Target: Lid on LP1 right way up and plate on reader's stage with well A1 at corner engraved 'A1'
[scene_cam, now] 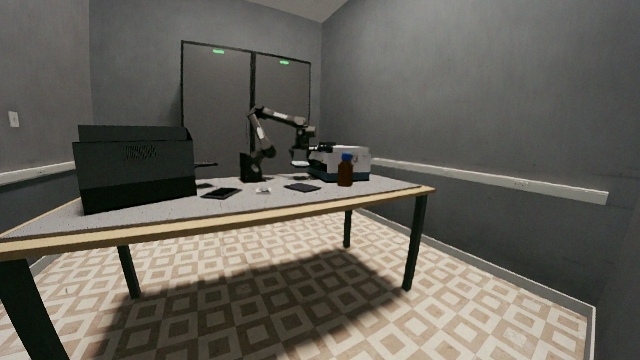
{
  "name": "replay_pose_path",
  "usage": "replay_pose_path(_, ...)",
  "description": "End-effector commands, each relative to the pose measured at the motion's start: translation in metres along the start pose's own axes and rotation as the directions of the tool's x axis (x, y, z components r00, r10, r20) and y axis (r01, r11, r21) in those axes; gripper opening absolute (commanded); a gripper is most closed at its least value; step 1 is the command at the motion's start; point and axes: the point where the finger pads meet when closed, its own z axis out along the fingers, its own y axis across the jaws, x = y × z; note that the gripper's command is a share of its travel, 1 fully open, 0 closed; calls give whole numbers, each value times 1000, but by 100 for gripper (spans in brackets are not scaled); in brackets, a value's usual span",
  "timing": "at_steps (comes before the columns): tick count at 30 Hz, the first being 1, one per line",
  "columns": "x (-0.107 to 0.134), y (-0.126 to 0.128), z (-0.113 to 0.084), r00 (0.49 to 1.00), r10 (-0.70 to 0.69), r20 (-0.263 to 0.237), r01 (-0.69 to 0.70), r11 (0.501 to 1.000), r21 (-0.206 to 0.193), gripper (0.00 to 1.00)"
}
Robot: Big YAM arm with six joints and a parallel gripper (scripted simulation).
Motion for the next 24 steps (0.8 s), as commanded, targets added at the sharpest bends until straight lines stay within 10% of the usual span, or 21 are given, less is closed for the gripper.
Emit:
replay_pose_path(1,-2,24,-17,998,-42,39,44,998,-49,100)
replay_pose_path(24,1,12,-4,1000,-16,12,16,1000,-26,100)
